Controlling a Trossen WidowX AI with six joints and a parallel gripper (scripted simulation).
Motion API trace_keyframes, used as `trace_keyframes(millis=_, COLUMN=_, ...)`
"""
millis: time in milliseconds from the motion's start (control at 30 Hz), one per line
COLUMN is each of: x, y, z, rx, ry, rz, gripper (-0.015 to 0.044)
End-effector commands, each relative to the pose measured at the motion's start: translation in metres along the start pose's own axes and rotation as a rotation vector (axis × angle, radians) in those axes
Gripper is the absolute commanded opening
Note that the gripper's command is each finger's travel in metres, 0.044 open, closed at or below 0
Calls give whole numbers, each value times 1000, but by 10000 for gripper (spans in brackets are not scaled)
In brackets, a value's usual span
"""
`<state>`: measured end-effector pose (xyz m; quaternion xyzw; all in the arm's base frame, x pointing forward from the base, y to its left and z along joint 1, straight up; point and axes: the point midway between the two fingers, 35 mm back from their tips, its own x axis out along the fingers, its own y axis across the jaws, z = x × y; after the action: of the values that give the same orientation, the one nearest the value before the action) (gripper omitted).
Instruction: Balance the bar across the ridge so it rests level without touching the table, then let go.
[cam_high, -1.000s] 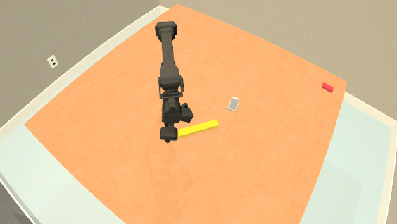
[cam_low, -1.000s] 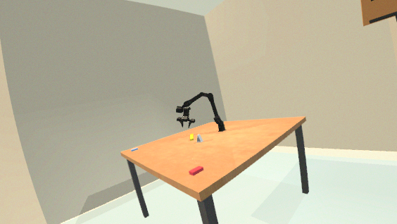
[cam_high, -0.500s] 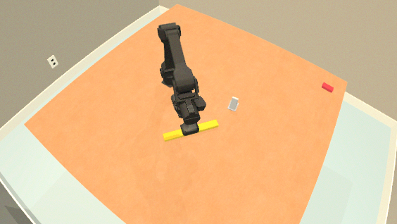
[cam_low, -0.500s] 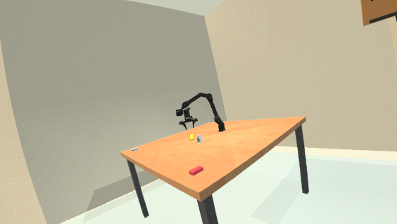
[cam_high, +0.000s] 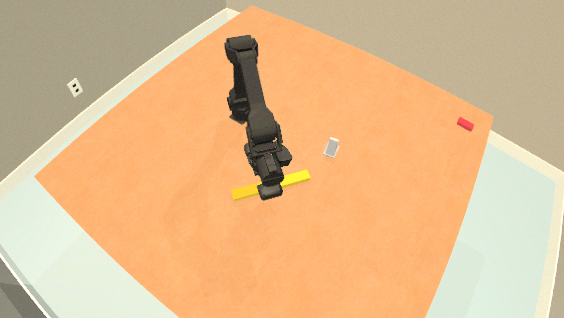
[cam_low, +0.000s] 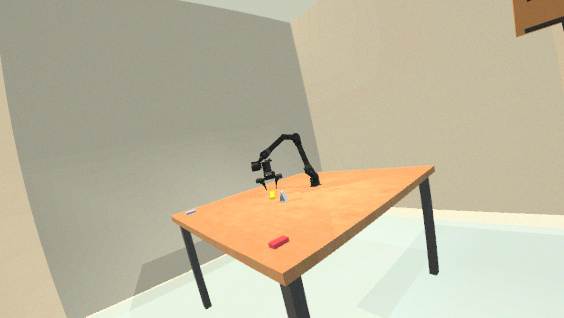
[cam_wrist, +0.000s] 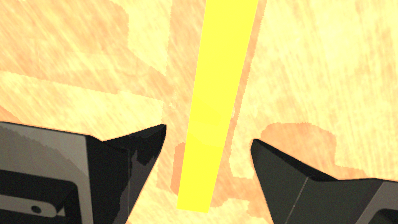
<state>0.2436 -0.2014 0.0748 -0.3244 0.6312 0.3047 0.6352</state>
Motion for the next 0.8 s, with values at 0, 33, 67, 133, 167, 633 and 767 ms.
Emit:
trace_keyframes(millis=0, x=4, y=0, z=1, rx=-4, ry=-6, rz=2, gripper=315)
trace_keyframes(millis=33, x=5, y=0, z=1, rx=-4, ry=-6, rz=2, gripper=315)
trace_keyframes(millis=67, x=7, y=0, z=1, rx=-4, ry=-6, rz=2, gripper=315)
trace_keyframes(millis=133, x=10, y=0, z=1, rx=-4, ry=-6, rz=2, gripper=315)
trace_keyframes(millis=167, x=12, y=0, z=1, rx=-4, ry=-6, rz=2, gripper=315)
trace_keyframes(millis=633, x=27, y=0, z=1, rx=-4, ry=-6, rz=2, gripper=315)
trace_keyframes(millis=767, x=27, y=0, z=1, rx=-4, ry=-6, rz=2, gripper=315)
